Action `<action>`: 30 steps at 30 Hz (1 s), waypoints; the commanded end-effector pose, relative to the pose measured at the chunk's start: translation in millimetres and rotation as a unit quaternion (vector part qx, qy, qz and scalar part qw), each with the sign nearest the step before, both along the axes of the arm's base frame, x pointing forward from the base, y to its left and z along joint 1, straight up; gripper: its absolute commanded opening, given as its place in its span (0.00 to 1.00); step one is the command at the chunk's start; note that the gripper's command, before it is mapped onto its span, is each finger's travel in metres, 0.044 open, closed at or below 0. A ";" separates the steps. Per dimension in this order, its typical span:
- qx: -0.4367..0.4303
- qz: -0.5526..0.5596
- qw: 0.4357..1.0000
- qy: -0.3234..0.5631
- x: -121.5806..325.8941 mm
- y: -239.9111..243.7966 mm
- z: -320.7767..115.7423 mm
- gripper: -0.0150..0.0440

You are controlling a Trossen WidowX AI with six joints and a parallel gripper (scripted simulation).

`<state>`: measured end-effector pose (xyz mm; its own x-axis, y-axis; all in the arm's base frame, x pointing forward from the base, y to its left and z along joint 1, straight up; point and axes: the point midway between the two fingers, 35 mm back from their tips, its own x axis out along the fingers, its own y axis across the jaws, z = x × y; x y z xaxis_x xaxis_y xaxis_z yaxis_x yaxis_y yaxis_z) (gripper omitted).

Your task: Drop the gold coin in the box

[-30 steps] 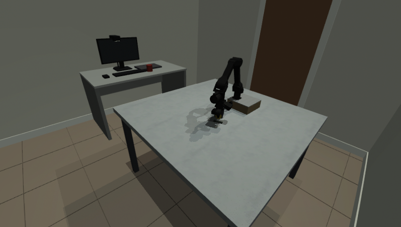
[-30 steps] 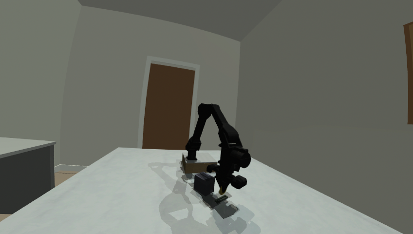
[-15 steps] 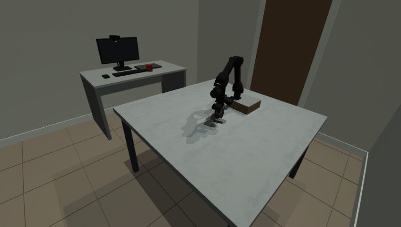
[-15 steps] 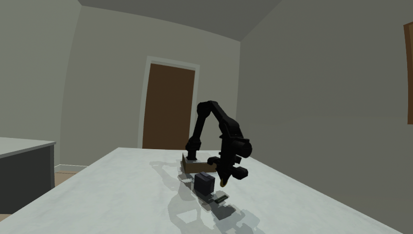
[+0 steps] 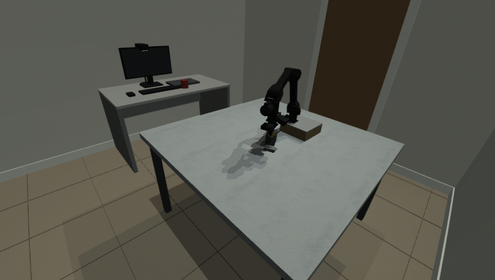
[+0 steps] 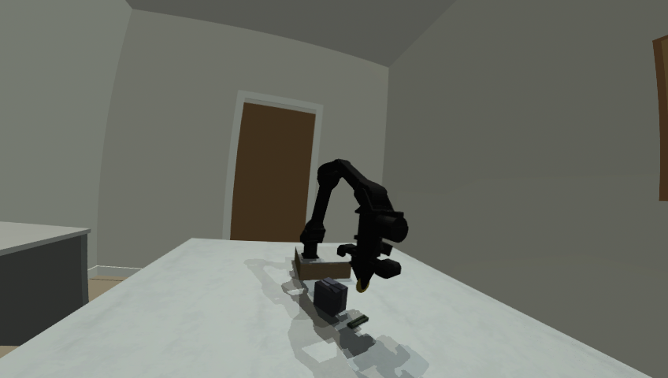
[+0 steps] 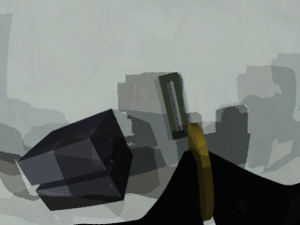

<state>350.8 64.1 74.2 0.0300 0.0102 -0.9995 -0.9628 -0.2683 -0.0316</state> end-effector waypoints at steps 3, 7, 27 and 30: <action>0.001 -0.092 0.996 0.001 0.3 -0.4 1.2 0.25; 0.003 -0.161 0.987 0.001 0.7 -0.3 1.3 0.25; 0.013 -0.487 0.873 0.004 2.9 0.2 1.9 0.25; 0.015 -0.532 0.847 0.004 3.2 0.3 2.0 0.25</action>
